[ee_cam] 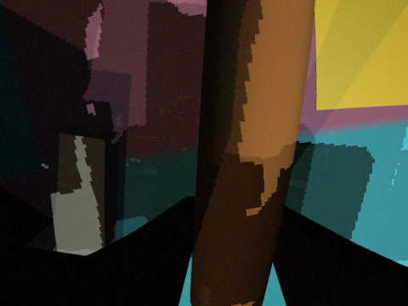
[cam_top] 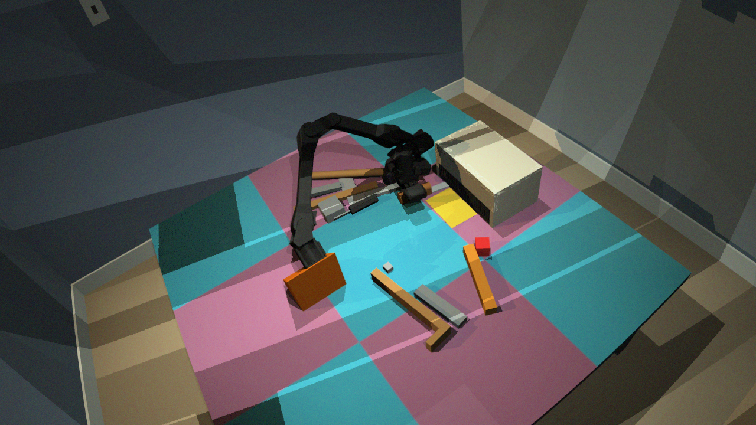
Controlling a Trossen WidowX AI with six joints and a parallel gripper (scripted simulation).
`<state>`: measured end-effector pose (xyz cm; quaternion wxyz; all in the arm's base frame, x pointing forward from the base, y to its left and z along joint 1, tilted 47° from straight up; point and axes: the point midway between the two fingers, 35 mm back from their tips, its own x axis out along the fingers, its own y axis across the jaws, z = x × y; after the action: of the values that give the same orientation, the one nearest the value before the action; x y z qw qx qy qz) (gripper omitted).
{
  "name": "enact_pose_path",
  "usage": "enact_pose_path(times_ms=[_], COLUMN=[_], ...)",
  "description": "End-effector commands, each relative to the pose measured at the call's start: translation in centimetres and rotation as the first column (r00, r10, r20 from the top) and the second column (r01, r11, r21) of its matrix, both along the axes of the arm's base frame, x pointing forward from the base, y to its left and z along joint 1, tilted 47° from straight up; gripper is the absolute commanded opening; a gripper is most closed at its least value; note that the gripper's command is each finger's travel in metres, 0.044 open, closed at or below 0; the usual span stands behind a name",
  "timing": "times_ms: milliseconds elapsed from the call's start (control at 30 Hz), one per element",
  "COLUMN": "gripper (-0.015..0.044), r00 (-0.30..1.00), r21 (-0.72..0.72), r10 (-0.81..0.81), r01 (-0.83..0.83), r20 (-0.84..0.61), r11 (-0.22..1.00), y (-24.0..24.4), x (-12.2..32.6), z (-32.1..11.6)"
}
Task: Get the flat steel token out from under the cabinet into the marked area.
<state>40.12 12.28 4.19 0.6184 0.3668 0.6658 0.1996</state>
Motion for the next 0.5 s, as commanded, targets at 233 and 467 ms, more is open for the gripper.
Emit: enact_pose_path(times_ms=[233,467], gripper=[0.0000,0.0000], r00=[1.000,1.000], r21=[-0.011,-0.011], r10=[-0.003,-0.003], r01=[0.002,0.002], r20=[-0.003,-0.003], r11=[1.000,1.000], y=[-0.99,-1.17], x=[-0.27,-0.33], z=[-1.23,-1.42])
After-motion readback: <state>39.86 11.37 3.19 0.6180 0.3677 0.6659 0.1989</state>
